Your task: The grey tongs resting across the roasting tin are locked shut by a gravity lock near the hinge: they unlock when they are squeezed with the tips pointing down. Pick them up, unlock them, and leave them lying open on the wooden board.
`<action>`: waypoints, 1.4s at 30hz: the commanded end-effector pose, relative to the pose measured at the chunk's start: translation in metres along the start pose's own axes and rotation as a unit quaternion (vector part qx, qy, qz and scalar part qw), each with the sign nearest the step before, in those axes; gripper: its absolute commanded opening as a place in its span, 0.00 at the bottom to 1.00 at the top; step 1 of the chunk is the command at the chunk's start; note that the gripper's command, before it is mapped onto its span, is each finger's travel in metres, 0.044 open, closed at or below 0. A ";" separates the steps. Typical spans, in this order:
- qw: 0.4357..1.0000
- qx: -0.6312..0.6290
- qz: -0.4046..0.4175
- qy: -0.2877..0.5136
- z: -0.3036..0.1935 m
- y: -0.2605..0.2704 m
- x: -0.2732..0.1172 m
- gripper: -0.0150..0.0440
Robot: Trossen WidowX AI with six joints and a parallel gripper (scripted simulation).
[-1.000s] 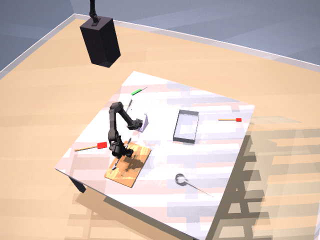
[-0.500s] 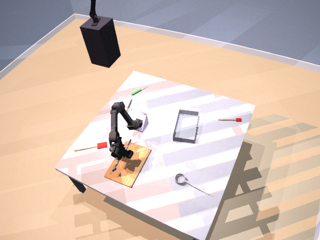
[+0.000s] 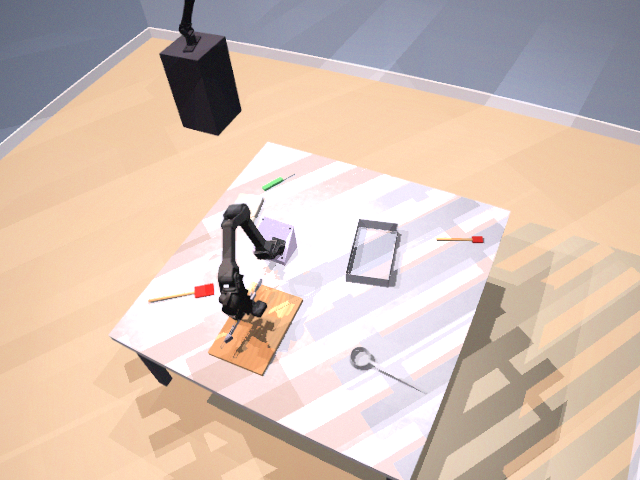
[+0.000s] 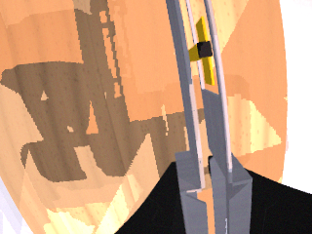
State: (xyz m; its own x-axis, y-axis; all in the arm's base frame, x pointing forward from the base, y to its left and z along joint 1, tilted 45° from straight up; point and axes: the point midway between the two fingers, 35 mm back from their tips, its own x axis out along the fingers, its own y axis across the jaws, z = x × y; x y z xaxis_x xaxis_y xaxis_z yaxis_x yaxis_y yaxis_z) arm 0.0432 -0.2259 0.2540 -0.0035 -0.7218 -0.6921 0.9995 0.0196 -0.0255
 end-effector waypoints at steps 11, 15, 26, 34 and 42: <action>1.000 0.000 0.000 0.000 0.000 0.000 0.000 0.93; 1.000 0.000 0.000 0.000 0.000 0.000 0.000 1.00; 1.000 -0.002 0.003 -0.010 0.065 0.001 -0.047 1.00; 1.000 -0.004 0.006 -0.020 0.115 0.000 -0.087 1.00; 1.000 -0.006 0.008 -0.028 0.147 -0.001 -0.116 1.00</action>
State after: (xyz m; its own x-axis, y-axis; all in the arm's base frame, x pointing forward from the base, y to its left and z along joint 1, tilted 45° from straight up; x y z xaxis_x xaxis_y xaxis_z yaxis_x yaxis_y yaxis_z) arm 0.0469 -0.2443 0.4271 0.0088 -0.7566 -0.6538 0.9992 0.0313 -0.0229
